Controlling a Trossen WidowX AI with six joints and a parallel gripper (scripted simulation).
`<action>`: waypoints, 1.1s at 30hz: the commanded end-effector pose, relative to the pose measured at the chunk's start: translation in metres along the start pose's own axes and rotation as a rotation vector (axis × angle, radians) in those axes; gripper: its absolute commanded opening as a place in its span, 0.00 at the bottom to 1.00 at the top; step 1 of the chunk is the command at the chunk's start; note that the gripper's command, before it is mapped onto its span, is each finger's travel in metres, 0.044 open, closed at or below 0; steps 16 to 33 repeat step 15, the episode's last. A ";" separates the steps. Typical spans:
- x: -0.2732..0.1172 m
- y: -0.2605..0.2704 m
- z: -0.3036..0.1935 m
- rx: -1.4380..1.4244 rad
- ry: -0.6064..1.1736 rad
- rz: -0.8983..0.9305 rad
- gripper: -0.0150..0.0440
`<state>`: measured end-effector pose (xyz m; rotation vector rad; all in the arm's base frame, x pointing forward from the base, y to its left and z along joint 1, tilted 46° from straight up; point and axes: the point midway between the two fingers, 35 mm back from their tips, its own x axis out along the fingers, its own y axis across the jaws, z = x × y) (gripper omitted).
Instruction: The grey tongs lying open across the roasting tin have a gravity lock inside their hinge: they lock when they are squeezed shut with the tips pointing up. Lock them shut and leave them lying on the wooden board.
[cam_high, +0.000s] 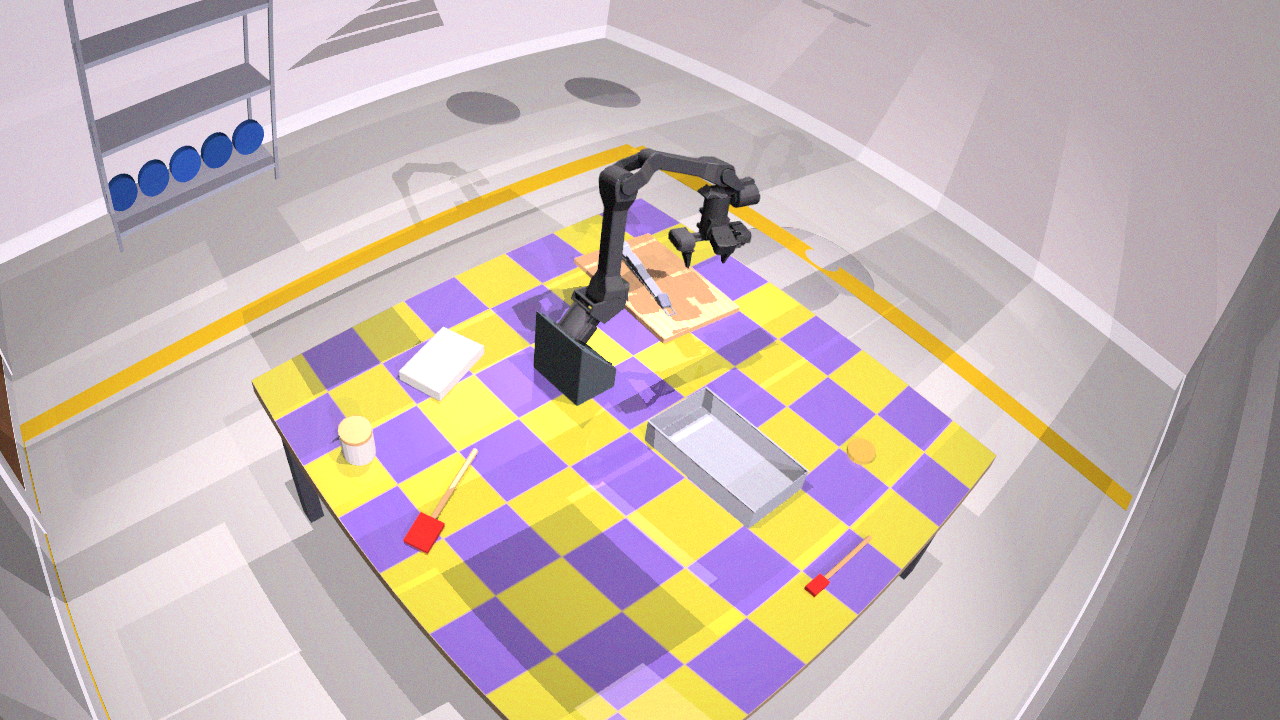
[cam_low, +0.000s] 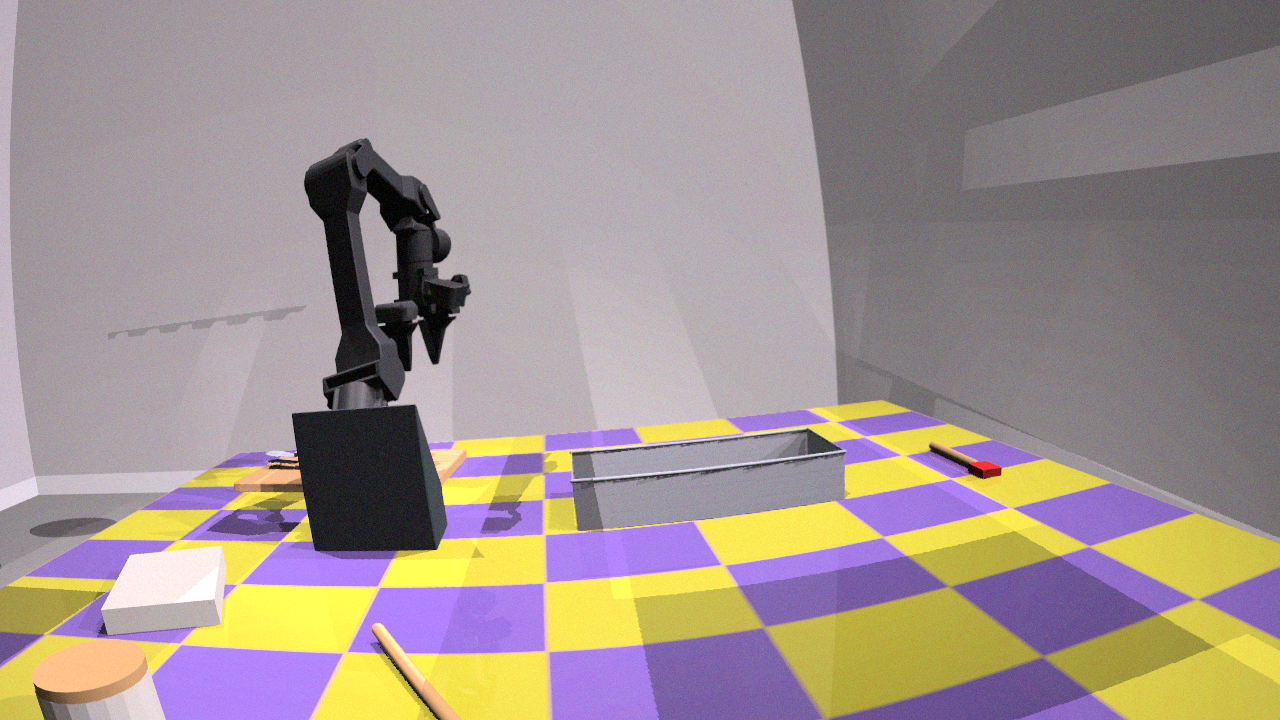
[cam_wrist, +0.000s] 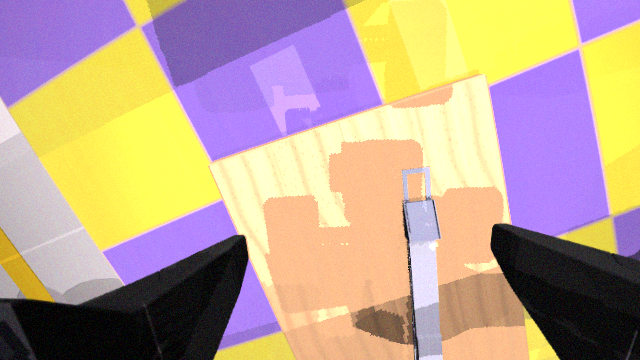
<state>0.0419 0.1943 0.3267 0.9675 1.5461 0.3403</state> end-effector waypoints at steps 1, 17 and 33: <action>-0.023 0.000 -0.001 -0.003 0.000 0.007 1.00; -0.042 -0.002 -0.004 0.000 -0.003 0.007 1.00; -0.042 -0.002 -0.004 0.000 -0.003 0.007 1.00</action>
